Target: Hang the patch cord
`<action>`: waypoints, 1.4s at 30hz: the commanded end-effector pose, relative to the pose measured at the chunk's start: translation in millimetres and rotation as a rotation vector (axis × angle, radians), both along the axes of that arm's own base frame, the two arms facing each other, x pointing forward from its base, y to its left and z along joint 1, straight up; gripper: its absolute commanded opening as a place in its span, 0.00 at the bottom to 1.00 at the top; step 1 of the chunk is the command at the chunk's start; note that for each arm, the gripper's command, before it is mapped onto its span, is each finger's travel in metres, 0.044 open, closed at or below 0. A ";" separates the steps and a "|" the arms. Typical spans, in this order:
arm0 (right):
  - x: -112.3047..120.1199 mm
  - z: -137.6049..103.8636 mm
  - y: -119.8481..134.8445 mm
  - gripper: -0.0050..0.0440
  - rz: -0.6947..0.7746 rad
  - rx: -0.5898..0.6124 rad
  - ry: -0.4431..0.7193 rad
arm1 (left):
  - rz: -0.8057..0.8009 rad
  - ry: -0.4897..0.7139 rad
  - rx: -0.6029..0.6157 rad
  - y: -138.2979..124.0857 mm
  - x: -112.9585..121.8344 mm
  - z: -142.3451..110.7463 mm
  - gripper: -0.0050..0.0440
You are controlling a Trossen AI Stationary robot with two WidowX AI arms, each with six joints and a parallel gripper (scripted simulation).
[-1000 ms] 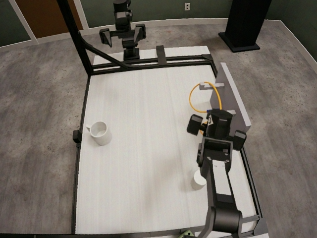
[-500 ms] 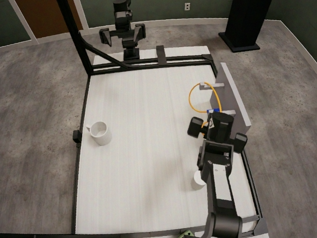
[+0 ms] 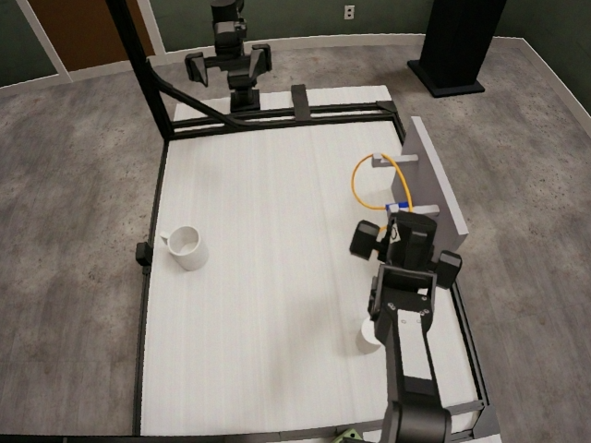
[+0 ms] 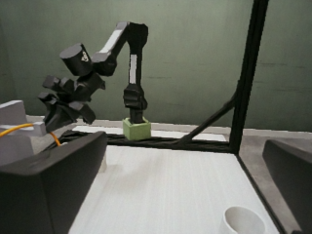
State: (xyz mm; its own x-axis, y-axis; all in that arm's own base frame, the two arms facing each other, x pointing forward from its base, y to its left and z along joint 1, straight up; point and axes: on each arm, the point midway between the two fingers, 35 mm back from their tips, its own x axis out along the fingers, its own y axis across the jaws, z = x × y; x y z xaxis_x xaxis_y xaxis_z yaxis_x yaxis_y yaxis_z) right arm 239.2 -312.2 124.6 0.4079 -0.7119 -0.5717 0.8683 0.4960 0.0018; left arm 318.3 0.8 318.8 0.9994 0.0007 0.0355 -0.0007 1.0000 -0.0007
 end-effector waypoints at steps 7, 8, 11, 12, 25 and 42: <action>0.2 5.3 3.4 0.69 -0.002 -0.010 -0.008 | -0.001 -0.014 0.001 -0.8 -2.6 4.0 1.00; 1.6 5.8 5.5 0.74 -0.002 -0.010 -0.010 | -0.001 -0.014 0.001 -0.8 -2.6 4.0 1.00; 6.2 5.5 12.3 0.84 -0.002 -0.009 -0.009 | -0.001 -0.014 0.001 -0.8 -2.6 4.0 1.00; 6.2 5.5 12.3 0.84 -0.002 -0.009 -0.009 | -0.001 -0.014 0.001 -0.8 -2.6 4.0 1.00; 29.6 4.9 52.7 1.00 -0.002 -0.007 -0.010 | -0.001 -0.014 0.001 -0.8 -2.6 4.0 1.00; 17.3 60.0 56.6 1.00 0.003 -0.022 -0.026 | -0.001 -0.014 0.001 -0.8 -2.6 4.0 1.00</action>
State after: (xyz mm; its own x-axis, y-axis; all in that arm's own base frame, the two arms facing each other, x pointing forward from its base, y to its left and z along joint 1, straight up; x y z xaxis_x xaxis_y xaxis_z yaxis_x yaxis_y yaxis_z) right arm 260.7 -256.7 156.0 0.4093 -0.7130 -0.5693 0.8684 0.4958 0.0034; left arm 318.3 0.8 318.8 0.9994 0.0007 0.0355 -0.0007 1.0000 -0.0007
